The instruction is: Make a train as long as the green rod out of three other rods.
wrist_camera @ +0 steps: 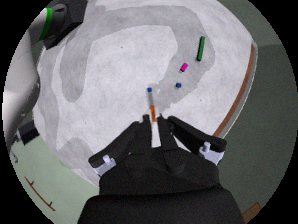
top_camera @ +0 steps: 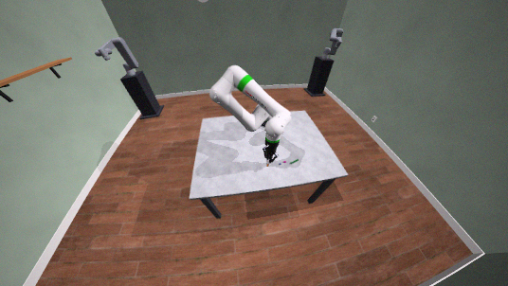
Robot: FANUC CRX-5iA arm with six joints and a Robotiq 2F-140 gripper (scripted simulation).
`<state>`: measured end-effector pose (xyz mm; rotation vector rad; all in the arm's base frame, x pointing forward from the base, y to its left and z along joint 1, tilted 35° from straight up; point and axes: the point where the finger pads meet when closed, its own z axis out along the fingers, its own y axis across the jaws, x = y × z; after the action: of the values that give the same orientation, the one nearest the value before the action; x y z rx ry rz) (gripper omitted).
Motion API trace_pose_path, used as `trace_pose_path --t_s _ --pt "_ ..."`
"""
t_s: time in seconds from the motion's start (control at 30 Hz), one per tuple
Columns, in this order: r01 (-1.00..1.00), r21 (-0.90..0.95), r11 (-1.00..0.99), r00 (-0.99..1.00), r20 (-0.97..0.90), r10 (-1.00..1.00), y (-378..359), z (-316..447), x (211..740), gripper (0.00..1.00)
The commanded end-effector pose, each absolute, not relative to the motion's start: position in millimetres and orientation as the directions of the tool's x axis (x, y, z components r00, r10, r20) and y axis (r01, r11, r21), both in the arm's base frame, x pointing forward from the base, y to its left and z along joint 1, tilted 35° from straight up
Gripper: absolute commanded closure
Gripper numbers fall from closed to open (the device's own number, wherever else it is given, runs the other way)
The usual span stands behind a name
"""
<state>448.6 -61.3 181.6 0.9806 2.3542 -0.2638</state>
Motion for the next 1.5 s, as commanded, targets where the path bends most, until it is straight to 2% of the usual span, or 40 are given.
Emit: trace_pose_path --t_s 0.0,0.47,1.0,1.47 --pt "0.701 0.036 0.712 -0.569 -0.574 0.589 -61.1 181.7 448.7 0.95" --pt "0.701 0.036 0.712 -0.569 -0.574 0.589 -61.1 181.7 448.7 0.85" --pt "0.701 0.036 0.712 -0.569 -0.574 0.589 -59.0 186.1 446.4 0.85" --pt "0.701 0.036 0.712 -0.569 -0.574 0.589 -33.7 240.3 418.0 0.85"
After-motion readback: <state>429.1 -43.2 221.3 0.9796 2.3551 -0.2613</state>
